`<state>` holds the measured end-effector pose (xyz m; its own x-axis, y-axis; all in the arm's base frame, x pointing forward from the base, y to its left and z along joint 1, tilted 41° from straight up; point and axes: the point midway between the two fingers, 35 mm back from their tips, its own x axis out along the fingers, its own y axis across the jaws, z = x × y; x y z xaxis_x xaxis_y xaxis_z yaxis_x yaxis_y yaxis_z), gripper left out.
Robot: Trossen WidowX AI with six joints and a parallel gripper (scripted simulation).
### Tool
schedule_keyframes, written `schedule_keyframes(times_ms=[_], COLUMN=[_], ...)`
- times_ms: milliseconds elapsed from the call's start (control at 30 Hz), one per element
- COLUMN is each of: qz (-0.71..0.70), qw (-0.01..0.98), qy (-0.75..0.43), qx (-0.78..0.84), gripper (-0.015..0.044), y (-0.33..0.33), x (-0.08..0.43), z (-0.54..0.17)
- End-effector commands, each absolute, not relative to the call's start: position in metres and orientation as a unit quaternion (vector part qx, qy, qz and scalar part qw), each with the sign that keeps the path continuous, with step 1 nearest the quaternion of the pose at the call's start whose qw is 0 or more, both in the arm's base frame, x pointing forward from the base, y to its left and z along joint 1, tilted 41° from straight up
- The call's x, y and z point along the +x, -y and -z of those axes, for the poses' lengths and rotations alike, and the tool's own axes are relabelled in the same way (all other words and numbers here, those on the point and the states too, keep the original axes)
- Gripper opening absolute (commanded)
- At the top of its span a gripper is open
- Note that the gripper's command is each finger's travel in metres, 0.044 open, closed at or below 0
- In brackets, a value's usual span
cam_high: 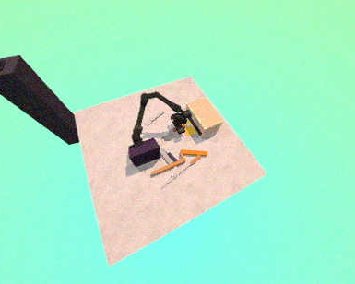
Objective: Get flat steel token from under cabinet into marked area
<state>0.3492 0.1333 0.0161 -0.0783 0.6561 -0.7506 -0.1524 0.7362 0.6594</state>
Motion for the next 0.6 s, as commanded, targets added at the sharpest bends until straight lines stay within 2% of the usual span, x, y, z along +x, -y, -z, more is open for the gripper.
schedule_keyframes(times_ms=[0,567], qz=[-0.311,-0.311], qw=[0.652,0.652], qy=[-0.666,-0.666], qx=[0.187,0.188], gripper=[0.0,0.0], y=[-0.133,-0.13], x=[0.344,0.327], z=[-0.015,-0.014])
